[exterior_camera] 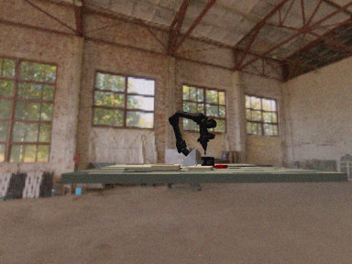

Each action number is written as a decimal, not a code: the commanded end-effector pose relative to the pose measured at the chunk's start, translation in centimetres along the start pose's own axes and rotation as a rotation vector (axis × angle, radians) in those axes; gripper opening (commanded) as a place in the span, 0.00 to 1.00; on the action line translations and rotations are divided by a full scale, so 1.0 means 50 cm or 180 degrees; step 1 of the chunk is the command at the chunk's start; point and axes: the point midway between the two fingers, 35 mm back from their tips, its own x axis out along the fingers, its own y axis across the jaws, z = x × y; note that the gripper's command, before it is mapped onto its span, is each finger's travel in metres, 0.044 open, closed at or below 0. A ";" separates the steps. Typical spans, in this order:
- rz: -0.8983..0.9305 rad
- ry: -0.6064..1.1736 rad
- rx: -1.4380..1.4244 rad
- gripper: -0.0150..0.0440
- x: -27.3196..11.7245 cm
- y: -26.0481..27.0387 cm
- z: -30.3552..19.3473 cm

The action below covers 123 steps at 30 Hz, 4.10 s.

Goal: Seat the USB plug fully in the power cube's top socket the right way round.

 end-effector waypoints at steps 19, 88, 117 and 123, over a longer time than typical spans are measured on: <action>0.0004 -0.0023 -0.0006 0.25 0.005 0.001 0.001; 0.0004 -0.0022 -0.0006 0.25 0.021 0.001 0.000; 0.0004 -0.0022 -0.0006 0.25 0.028 0.001 -0.001; 0.0004 -0.0022 -0.0006 0.25 0.030 0.001 -0.001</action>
